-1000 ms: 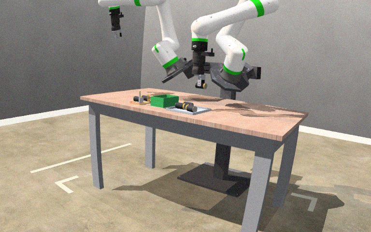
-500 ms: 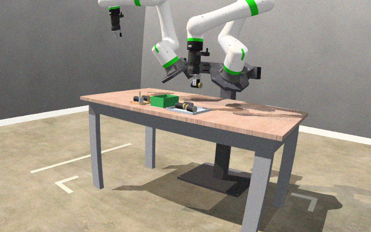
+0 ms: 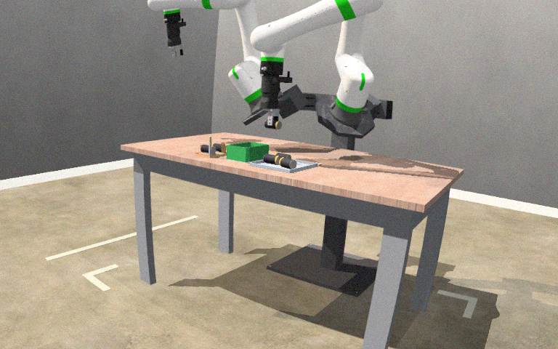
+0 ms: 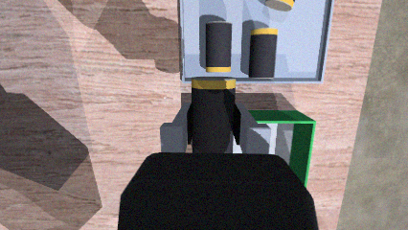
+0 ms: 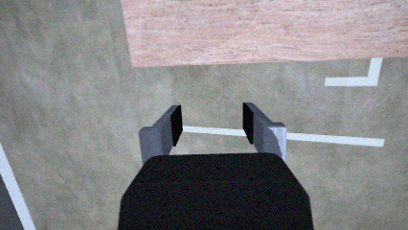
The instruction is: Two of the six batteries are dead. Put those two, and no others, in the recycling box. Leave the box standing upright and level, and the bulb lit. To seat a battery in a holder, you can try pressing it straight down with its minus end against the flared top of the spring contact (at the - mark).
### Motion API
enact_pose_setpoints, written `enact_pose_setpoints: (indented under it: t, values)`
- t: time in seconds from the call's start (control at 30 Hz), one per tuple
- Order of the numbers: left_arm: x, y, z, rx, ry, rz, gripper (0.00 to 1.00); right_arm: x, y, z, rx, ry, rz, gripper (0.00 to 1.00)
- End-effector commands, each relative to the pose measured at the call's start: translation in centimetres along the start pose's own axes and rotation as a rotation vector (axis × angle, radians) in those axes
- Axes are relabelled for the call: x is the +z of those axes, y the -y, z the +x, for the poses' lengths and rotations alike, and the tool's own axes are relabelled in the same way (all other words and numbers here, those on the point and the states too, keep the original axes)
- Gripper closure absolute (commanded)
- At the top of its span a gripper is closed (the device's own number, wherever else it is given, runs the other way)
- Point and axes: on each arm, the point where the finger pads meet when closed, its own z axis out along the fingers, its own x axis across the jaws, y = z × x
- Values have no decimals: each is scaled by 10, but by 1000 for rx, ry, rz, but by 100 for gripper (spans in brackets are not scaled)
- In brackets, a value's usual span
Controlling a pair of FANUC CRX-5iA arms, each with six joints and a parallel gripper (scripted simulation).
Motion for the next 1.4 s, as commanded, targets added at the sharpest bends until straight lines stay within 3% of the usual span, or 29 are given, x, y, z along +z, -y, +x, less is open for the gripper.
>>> enact_pose_setpoints:
  t: [0.0,0.1,0.37,0.6,1.37]
  values:
    - [2,-65,0,-4,-3,12,43,-1,0,0,1,1,-2,0]
    - [2,-78,0,-4,-3,12,43,-1,0,0,1,1,-2,0]
    - [3,-176,-4,-4,-3,12,43,-1,0,0,1,1,-2,0]
    - [4,-227,-5,-4,-3,12,43,-1,0,0,1,1,-2,0]
    - [4,-242,-6,-4,-3,12,43,-1,0,0,1,1,-2,0]
